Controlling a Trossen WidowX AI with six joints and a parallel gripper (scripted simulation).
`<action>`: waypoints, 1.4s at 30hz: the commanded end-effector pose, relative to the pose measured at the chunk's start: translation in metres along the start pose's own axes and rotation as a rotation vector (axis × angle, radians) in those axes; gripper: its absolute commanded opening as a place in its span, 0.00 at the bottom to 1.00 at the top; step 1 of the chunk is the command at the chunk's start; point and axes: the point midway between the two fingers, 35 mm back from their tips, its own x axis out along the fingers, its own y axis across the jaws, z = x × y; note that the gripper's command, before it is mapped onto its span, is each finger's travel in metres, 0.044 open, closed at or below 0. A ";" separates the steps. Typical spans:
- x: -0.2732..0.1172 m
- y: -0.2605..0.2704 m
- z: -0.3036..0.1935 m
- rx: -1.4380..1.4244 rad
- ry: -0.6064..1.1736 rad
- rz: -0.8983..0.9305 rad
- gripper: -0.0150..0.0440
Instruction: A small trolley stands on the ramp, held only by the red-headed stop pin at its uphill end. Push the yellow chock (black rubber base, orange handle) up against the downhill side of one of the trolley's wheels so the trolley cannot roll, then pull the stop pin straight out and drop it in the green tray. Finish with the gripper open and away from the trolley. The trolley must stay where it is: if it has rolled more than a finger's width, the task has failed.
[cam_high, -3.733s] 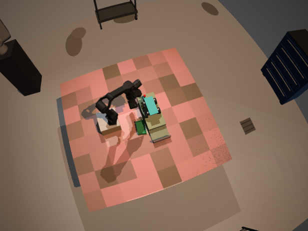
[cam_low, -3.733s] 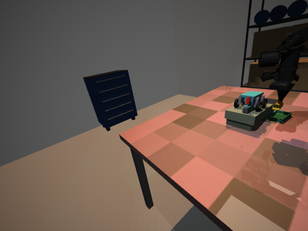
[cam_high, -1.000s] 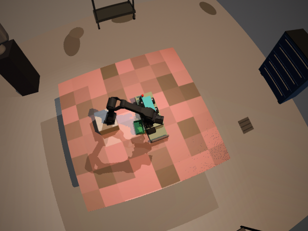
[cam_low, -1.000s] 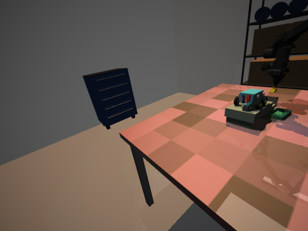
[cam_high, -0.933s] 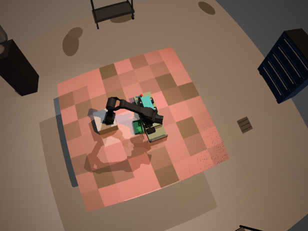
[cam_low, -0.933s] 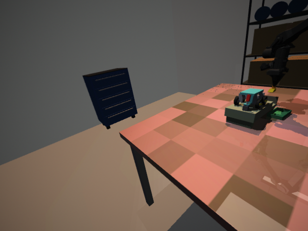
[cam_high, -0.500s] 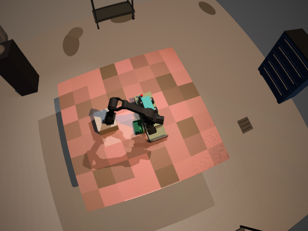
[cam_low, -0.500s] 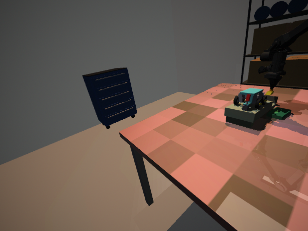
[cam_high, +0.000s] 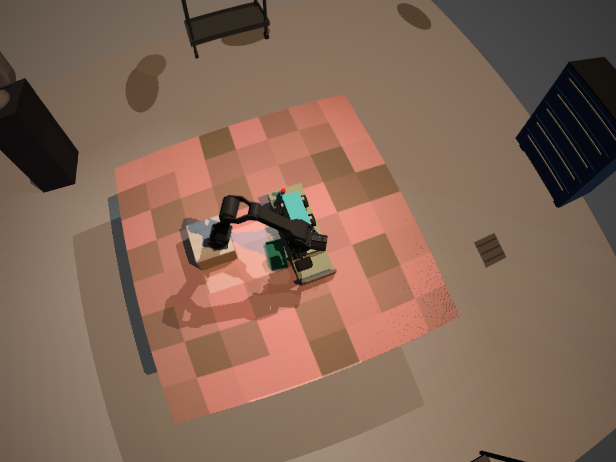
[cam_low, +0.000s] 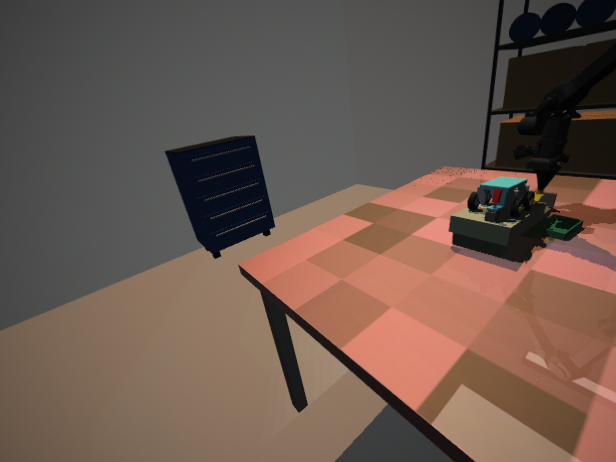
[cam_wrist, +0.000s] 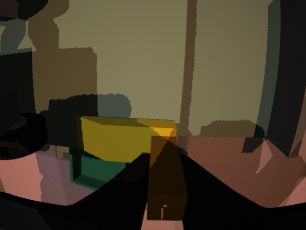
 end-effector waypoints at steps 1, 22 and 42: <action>0.012 0.002 0.000 0.003 0.005 0.007 0.25; 0.013 0.016 -0.002 0.003 0.005 0.008 0.25; 0.013 0.029 -0.002 0.003 0.005 0.009 0.25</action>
